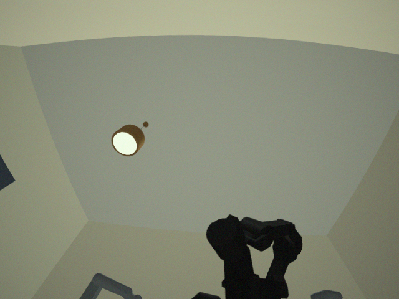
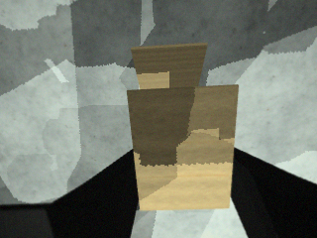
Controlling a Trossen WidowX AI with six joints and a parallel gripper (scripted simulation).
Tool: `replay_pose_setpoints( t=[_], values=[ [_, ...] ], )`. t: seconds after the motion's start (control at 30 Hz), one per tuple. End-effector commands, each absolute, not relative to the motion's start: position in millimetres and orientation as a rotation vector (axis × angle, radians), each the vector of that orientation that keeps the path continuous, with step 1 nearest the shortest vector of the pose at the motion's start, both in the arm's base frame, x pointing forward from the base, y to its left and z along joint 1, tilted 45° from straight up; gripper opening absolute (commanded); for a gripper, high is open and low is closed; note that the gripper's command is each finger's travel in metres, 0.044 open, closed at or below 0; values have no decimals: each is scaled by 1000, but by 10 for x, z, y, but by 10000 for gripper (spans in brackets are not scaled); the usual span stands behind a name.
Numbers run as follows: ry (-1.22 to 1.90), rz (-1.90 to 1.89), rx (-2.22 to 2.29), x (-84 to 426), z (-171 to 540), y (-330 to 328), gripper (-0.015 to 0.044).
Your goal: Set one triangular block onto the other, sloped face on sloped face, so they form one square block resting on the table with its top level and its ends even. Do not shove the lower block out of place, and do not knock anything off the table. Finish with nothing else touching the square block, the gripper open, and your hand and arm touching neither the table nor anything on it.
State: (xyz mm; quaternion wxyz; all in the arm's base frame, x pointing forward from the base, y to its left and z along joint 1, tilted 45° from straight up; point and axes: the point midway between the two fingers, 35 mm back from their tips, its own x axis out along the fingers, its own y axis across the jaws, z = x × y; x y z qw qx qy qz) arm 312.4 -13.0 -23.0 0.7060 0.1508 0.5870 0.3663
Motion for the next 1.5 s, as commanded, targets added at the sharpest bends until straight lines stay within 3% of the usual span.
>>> replay_pose_setpoints(
  t=[0.0, 1.47],
  values=[
    [1310, 820, 346, 3140, -312, 18, 0],
    [1306, 825, 354, 3203, -393, 119, 0]
  ],
)
